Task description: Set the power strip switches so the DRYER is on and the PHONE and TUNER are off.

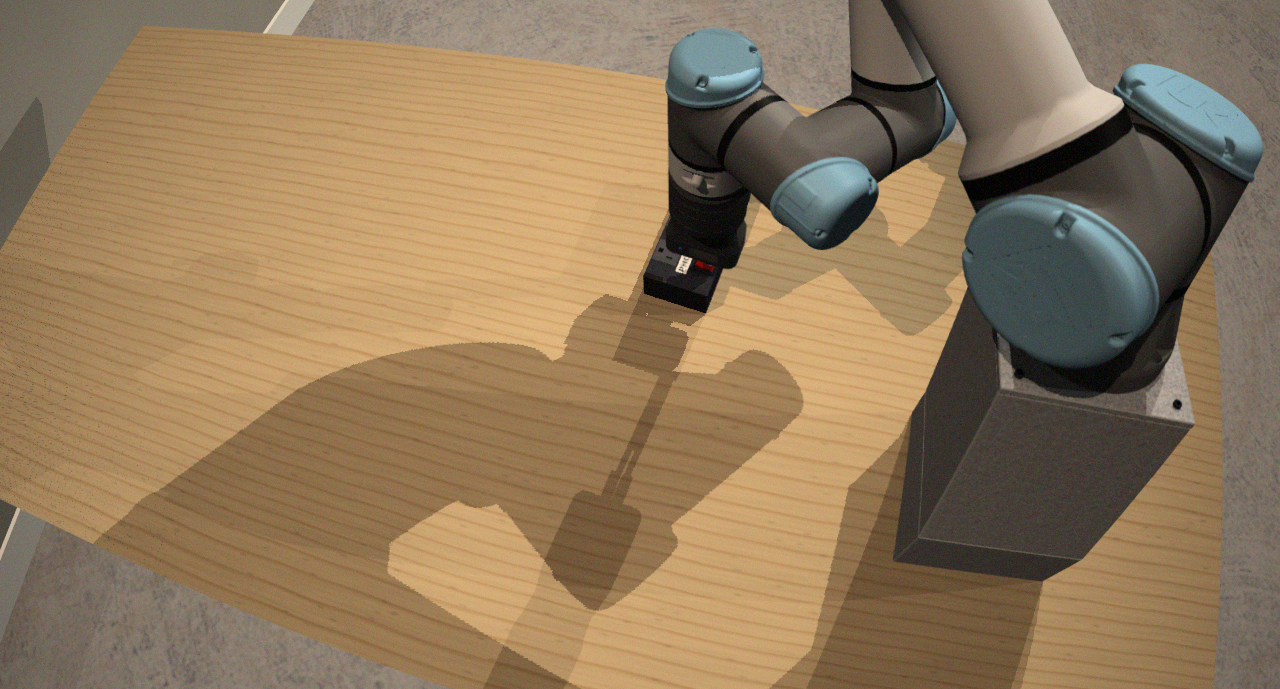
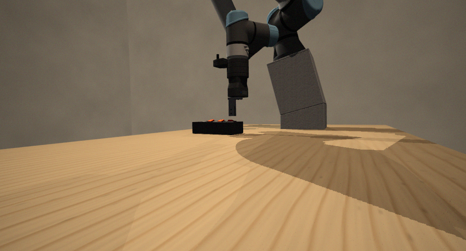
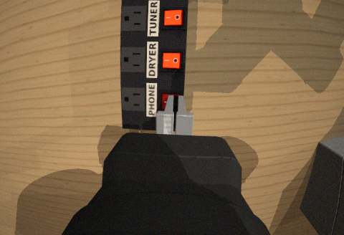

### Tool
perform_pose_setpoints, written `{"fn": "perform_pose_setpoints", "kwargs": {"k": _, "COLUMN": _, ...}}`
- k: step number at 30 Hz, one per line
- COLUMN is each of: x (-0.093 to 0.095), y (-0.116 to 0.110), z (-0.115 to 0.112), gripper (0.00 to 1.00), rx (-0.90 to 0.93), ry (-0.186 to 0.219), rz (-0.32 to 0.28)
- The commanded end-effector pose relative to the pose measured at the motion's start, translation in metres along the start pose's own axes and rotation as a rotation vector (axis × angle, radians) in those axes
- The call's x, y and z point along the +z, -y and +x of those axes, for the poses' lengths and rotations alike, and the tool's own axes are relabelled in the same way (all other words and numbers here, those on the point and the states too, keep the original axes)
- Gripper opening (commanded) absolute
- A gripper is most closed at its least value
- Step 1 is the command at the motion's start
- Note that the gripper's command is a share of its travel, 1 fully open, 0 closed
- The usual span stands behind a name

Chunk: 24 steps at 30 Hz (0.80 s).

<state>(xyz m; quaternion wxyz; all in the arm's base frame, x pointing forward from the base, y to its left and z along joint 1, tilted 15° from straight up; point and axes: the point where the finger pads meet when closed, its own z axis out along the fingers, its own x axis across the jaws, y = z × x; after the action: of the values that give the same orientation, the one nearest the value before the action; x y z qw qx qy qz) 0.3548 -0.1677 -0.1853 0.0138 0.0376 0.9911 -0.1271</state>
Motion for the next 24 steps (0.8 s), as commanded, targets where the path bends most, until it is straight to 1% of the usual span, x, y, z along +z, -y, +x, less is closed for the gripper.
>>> {"fn": "perform_pose_setpoints", "kwargs": {"k": 1, "x": -0.009, "y": 0.000, "z": 0.000, "gripper": 0.00, "rx": 0.000, "ry": 0.000, "rz": 0.000}}
{"fn": "perform_pose_setpoints", "kwargs": {"k": 5, "x": -0.018, "y": 0.000, "z": 0.000, "gripper": 0.00, "rx": 0.000, "ry": 0.000, "rz": 0.000}}
{"fn": "perform_pose_setpoints", "kwargs": {"k": 8, "x": -0.022, "y": 0.000, "z": 0.000, "gripper": 0.00, "rx": 0.000, "ry": 0.000, "rz": 0.000}}
{"fn": "perform_pose_setpoints", "kwargs": {"k": 24, "x": -0.022, "y": 0.000, "z": 0.000, "gripper": 0.00, "rx": 0.000, "ry": 0.000, "rz": 0.000}}
